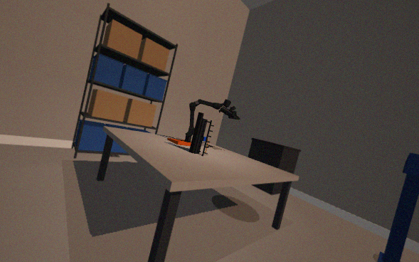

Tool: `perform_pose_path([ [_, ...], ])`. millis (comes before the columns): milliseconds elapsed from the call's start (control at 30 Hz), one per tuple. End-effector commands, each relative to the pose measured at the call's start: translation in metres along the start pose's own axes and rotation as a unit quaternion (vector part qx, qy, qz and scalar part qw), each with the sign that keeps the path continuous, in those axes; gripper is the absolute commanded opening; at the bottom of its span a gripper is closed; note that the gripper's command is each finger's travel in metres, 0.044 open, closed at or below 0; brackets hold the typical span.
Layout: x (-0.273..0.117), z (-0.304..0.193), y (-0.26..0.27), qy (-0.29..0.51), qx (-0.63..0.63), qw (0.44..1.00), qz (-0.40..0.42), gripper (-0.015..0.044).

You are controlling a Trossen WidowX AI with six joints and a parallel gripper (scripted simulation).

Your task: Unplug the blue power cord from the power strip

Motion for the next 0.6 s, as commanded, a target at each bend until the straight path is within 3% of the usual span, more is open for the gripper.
perform_pose_path([
  [0, 0.006, -0.049, -0.048, 0.117, -0.097, 0.988, -0.038, 0.016],
  [300, -0.018, -0.141, -0.12, 0.329, -0.232, 0.915, 0.0, 0.016],
  [567, -0.073, -0.218, -0.163, 0.466, -0.284, 0.828, 0.129, 0.016],
])
Point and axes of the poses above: the point midway between the two fingers, 35 mm back from their tips, its own x axis out along the fingers, its own y axis across the jaws, z = x × y, the point moved 4 cm from there along -x, back along the fingers, and after that the axes turned 8 degrees about -x, right-handed, at the moved point
